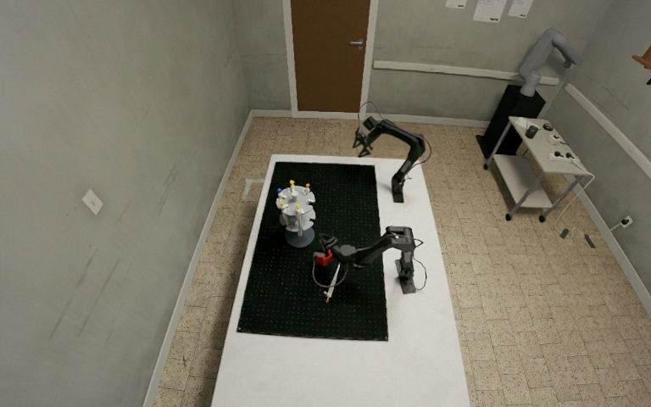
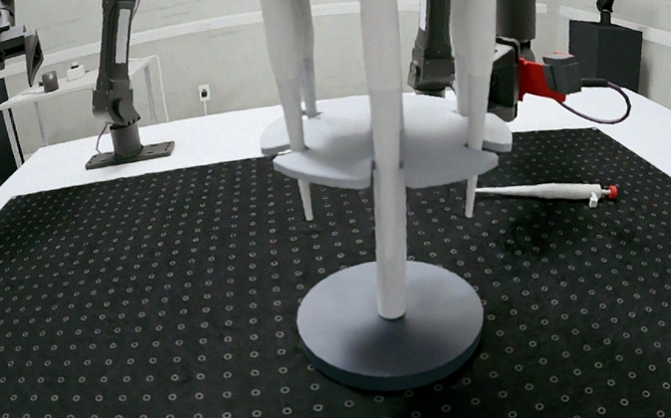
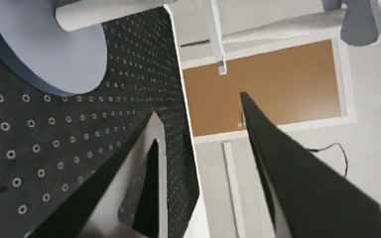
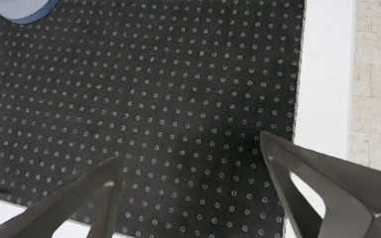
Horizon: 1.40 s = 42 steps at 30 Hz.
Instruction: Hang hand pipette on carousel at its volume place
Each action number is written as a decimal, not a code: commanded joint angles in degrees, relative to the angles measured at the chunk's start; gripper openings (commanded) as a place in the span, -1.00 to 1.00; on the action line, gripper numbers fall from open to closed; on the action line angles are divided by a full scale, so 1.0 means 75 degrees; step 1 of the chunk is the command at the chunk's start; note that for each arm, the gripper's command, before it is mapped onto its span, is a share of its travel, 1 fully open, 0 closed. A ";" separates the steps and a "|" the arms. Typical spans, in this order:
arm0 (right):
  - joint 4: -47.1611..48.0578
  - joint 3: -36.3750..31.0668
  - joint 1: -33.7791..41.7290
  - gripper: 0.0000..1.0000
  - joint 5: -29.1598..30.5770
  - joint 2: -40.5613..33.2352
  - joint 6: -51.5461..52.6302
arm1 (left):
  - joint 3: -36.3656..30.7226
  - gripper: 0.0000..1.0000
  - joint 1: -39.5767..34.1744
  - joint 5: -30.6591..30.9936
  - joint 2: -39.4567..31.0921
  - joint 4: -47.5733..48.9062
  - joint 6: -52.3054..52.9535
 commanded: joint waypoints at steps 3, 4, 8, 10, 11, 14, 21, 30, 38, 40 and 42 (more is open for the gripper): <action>0.0064 0.0151 -0.0070 1.00 -0.0124 0.0048 -0.0043 | 0.0465 -0.02 -0.0186 -0.0254 0.0151 0.0211 0.0046; 0.0064 0.0151 -0.0070 1.00 -0.0124 0.0048 -0.0043 | 0.0519 -0.02 -0.0228 -0.0297 0.0192 0.0199 0.0044; 0.0064 0.0151 -0.0070 1.00 -0.0124 0.0048 -0.0043 | 0.0609 -0.02 -0.0265 -0.0352 0.0143 0.0176 0.0046; 0.0064 0.0151 -0.0070 1.00 -0.0124 0.0048 -0.0043 | 0.0614 -0.02 -0.0198 -0.0353 0.0107 0.0171 0.0052; 0.0064 0.0151 -0.0070 1.00 -0.0124 0.0048 -0.0043 | 0.0616 -0.02 -0.0198 -0.0354 0.0109 0.0163 0.0052; 0.0064 0.0151 -0.0070 1.00 -0.0124 0.0048 -0.0043 | 0.0620 -0.02 -0.0199 -0.0326 0.0112 0.0162 0.0054; 0.0064 0.0151 -0.0070 1.00 -0.0124 0.0048 -0.0043 | 0.0620 -0.02 -0.0199 -0.0315 0.0113 0.0161 0.0055; 0.0064 0.0151 -0.0070 1.00 -0.0124 0.0048 -0.0043 | 0.0620 -0.02 -0.0199 -0.0315 0.0113 0.0161 0.0055; 0.0064 0.0151 -0.0070 1.00 -0.0124 0.0048 -0.0043 | 0.0620 -0.02 -0.0199 -0.0315 0.0113 0.0161 0.0055; 0.0064 0.0151 -0.0070 1.00 -0.0124 0.0048 -0.0043 | 0.0620 -0.02 -0.0199 -0.0315 0.0113 0.0161 0.0055; 0.0064 0.0151 -0.0070 1.00 -0.0124 0.0048 -0.0043 | 0.0620 -0.02 -0.0199 -0.0315 0.0113 0.0161 0.0055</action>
